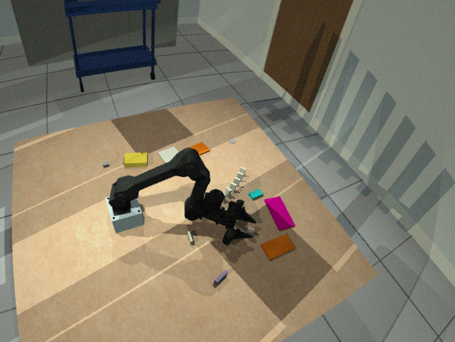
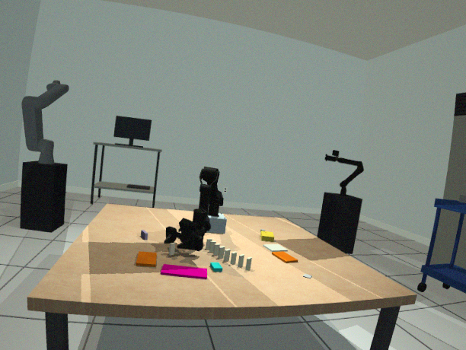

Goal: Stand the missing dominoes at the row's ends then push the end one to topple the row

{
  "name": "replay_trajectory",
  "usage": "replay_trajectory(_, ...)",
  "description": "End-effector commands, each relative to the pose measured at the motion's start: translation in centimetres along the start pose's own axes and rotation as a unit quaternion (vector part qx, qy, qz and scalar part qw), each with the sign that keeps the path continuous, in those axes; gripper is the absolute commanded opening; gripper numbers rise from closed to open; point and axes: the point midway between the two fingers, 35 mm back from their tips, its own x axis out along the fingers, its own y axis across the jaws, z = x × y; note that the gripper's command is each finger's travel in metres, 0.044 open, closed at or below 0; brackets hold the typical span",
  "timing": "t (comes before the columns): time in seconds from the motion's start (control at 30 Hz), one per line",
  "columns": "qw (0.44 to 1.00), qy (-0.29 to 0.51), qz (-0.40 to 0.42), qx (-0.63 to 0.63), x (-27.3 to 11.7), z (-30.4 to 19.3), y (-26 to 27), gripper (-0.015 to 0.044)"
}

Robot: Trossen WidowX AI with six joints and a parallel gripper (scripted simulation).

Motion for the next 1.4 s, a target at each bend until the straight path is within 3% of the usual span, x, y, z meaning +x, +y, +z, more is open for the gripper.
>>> replay_trajectory(0.0, 1.0, -0.002, -0.002, 0.002, 0.1, 0.1, 0.0, 0.0417)
replay_trajectory(0.03, 1.0, -0.002, -0.002, 0.002, 0.0, 0.2, 0.0, 0.044)
replay_trajectory(0.33, 1.0, 0.0, 0.002, 0.0, -0.6, 5.0, 0.1, 0.044)
replay_trajectory(0.47, 0.999, 0.006, 0.044, 0.003, 0.0, 5.6, 3.7, 0.044)
replay_trajectory(0.73, 0.981, 0.108, 0.064, -0.151, 5.1, 3.8, 4.8, 0.044)
replay_trajectory(1.03, 0.877, 0.272, 0.154, -0.366, 9.1, 3.0, 4.5, 0.044)
replay_trajectory(1.23, 0.771, 0.36, 0.248, -0.462, 8.3, 4.5, 3.2, 0.044)
replay_trajectory(1.37, 0.718, 0.379, 0.301, -0.501, 7.7, 6.4, 2.5, 0.044)
